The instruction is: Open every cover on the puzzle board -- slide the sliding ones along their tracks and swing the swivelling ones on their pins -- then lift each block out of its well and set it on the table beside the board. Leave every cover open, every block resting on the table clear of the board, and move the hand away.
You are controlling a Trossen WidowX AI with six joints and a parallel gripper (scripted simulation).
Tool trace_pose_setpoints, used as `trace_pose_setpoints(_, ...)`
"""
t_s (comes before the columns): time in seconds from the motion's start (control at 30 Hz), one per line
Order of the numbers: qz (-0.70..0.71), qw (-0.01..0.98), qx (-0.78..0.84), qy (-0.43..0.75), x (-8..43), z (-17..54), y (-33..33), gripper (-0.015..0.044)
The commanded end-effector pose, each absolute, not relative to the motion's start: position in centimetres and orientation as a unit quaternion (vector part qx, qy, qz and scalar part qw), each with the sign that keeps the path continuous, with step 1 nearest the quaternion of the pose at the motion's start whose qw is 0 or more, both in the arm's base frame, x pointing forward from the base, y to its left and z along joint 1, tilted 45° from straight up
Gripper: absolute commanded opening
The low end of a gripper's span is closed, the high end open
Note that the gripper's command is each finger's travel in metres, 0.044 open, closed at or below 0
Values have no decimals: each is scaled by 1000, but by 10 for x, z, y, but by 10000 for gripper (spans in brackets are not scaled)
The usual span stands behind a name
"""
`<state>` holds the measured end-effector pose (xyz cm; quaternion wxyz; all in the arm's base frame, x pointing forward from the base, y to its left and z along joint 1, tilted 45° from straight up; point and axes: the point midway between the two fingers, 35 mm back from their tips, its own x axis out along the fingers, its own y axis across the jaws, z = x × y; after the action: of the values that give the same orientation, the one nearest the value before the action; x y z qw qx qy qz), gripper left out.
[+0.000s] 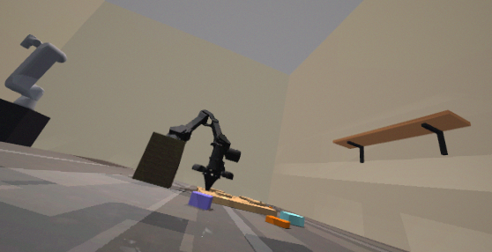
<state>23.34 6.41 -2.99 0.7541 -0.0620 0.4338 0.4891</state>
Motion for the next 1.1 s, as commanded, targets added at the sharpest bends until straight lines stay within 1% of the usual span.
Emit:
trace_pose_setpoints(0.0, 492, 753, -61, 433, 233, -30, 66, 0)
trace_pose_setpoints(1.07, 490, 753, -61, 434, 233, -24, 59, 0)
